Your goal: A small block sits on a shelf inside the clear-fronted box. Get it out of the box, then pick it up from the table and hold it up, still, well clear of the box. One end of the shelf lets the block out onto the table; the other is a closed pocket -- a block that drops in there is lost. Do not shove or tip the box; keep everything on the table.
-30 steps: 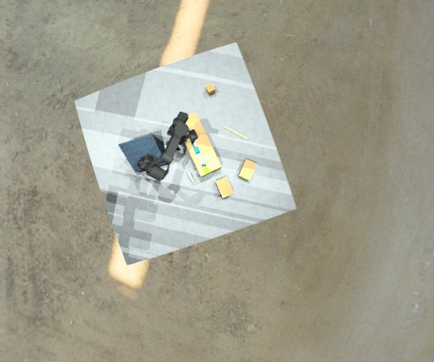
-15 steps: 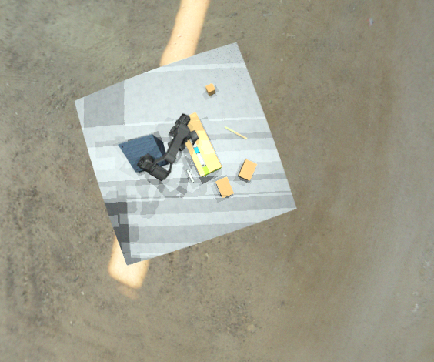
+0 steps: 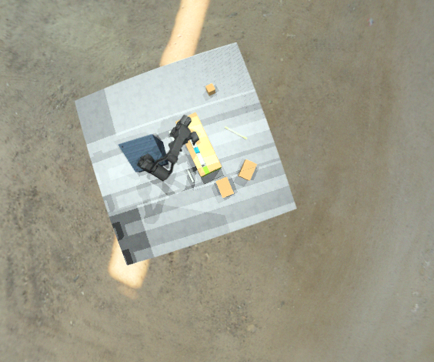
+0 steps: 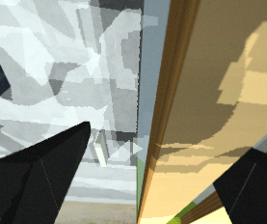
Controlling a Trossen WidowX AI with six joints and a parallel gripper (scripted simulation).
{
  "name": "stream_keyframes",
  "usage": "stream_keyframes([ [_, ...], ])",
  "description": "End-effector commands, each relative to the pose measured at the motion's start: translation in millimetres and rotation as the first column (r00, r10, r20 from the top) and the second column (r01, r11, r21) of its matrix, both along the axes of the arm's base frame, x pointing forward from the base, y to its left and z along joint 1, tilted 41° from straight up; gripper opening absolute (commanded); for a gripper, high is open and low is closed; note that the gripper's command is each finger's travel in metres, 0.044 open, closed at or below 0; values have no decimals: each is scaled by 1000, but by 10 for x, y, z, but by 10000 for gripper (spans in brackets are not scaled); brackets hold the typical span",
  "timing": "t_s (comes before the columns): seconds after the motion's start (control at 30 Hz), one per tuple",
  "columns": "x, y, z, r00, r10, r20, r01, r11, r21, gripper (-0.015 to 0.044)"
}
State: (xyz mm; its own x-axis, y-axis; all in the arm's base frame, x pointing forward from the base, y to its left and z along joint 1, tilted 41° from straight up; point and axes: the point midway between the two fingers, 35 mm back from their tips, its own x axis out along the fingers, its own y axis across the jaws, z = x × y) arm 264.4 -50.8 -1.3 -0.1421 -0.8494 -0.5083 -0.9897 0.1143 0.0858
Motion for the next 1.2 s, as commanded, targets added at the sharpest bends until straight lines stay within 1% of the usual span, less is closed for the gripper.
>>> stream_keyframes([
  [0.0, -1, -29, 25, 1000, -1, -1, 1, 1000, 0, 400],
  [1.17, -17, -497, 408, 1000, -1, -2, 1, 1000, -4, 400],
])
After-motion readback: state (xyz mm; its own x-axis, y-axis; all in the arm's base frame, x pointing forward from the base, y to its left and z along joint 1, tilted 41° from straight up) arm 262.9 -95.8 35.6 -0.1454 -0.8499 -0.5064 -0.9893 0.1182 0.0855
